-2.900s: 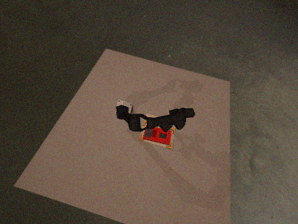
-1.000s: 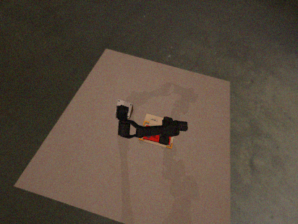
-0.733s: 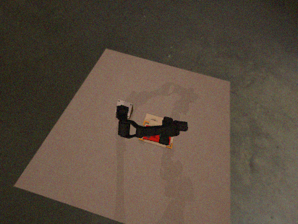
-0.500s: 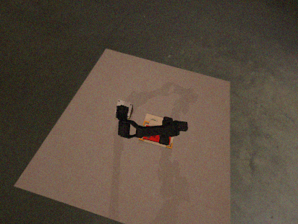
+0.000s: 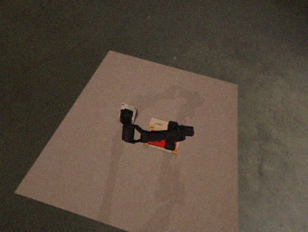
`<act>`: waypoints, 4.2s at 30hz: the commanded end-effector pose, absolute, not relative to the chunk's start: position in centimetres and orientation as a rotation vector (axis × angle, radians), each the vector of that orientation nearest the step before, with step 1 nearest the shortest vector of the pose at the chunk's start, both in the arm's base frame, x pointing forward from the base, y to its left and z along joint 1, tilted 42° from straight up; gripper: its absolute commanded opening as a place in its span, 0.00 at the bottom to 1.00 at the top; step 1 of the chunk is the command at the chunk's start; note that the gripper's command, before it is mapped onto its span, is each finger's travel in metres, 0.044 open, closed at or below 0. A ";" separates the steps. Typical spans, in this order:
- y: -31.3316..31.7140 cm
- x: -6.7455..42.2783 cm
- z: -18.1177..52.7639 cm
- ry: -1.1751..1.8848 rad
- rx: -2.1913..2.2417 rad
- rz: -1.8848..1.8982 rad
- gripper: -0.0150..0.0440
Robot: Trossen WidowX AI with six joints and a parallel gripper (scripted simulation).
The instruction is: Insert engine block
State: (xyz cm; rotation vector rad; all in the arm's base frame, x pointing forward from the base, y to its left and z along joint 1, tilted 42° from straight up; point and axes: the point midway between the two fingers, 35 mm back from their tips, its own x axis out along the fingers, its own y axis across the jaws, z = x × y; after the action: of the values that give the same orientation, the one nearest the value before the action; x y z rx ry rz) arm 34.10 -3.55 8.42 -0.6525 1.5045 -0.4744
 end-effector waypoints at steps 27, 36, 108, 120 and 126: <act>-4.0 34.2 8.1 1.494 -0.645 -0.484 0.52; -4.1 34.2 8.0 1.495 -0.645 -0.484 0.52; -4.3 34.2 7.7 1.495 -0.646 -0.483 0.52; -4.4 34.2 7.4 1.496 -0.648 -0.482 0.52; -4.5 34.2 7.3 1.495 -0.648 -0.482 0.52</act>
State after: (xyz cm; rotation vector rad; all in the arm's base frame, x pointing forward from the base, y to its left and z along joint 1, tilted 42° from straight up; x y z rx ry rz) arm 34.18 -4.45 7.40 -0.6414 1.4945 -0.4833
